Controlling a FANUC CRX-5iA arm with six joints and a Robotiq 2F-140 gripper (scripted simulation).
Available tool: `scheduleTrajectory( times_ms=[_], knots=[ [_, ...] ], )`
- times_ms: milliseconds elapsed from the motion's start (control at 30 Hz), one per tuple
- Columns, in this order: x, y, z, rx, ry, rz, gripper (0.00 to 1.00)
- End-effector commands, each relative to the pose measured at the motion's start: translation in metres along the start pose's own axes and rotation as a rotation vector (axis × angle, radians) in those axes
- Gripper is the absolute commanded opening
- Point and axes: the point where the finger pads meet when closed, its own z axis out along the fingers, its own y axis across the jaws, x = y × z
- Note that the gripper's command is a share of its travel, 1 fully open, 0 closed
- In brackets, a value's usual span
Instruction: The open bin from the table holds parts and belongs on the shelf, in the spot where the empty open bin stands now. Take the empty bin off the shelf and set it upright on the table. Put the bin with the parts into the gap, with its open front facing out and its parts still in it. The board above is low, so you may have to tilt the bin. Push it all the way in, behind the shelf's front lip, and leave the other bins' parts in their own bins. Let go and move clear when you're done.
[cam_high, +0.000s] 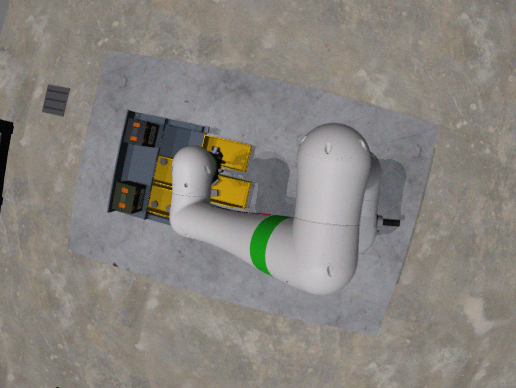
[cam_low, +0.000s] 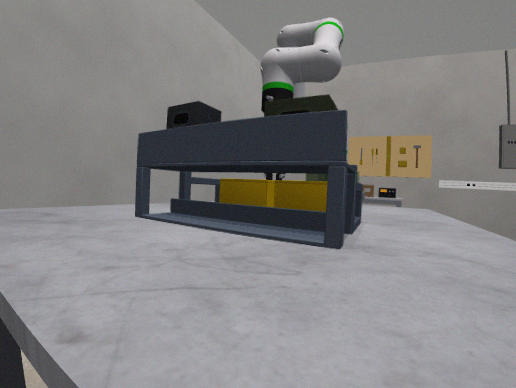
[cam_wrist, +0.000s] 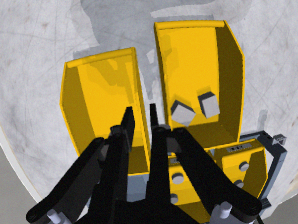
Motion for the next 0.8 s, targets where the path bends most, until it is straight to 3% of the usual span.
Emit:
scheduleTrajectory(
  times_ms=[0,467,500,767],
  knots=[
    [-0.0007,-0.0001,-0.0005,0.000,-0.002,0.000,0.24],
    [-0.0007,-0.0001,-0.0001,0.000,-0.002,0.000,0.24],
    [-0.0007,-0.0001,-0.0001,0.000,-0.002,0.000,0.10],
    [-0.0007,-0.0001,-0.0001,0.000,-0.002,0.000,0.10]
  ],
)
